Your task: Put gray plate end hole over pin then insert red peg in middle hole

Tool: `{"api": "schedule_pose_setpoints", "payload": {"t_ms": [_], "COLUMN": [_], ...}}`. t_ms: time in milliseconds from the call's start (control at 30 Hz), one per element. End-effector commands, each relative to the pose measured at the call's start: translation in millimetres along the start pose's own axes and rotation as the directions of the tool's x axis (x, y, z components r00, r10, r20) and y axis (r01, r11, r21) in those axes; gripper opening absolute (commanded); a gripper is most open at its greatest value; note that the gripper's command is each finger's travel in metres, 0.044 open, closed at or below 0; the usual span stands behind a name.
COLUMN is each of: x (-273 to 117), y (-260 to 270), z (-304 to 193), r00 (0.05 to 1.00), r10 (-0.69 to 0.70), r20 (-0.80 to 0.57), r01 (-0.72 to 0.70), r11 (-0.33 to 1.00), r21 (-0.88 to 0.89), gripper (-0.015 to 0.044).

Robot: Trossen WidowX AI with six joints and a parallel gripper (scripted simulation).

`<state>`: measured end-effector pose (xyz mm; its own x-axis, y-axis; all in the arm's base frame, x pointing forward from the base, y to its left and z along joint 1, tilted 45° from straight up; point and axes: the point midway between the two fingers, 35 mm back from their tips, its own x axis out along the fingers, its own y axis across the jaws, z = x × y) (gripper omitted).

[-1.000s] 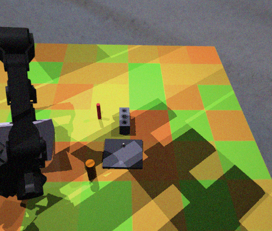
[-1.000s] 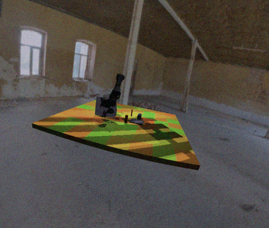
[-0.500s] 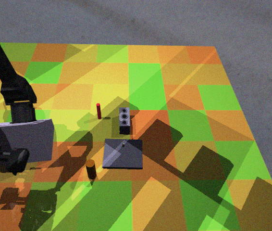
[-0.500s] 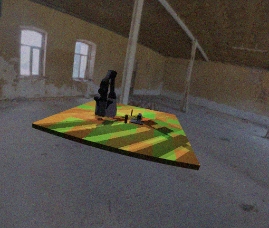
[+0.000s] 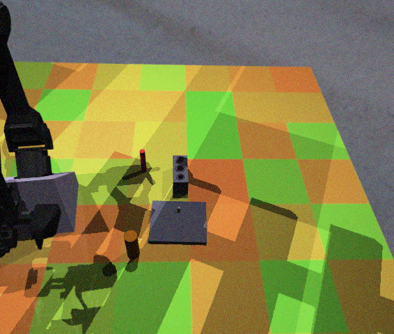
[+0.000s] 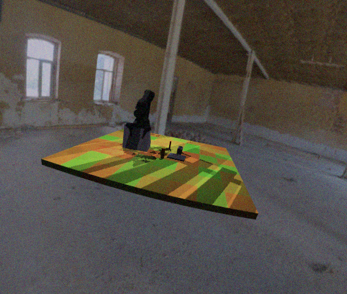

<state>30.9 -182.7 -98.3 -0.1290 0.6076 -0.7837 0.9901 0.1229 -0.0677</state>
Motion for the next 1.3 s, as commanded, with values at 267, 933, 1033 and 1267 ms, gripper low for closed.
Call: {"api": "schedule_pose_setpoints", "payload": {"t_ms": [267, 933, 1033, 1267], "x": [-38.9, -20.2, -15.0, -12.0], "y": [146.0, 325.5, 329.4, 328.6], "z": [-24.0, -239.2, -271.2, -273.8], "r00": [0.995, 0.996, 0.993, 0.992], "r10": [0.018, 0.051, 0.038, 0.036], "r20": [0.096, -0.071, -0.114, -0.118], "r01": [-0.020, -0.050, -0.036, -0.034], "r11": [1.000, 0.999, 0.999, 0.999], "r21": [0.013, 0.013, 0.019, 0.019], "gripper": [0.0440, 0.0440, 0.0440, 0.0440]}}
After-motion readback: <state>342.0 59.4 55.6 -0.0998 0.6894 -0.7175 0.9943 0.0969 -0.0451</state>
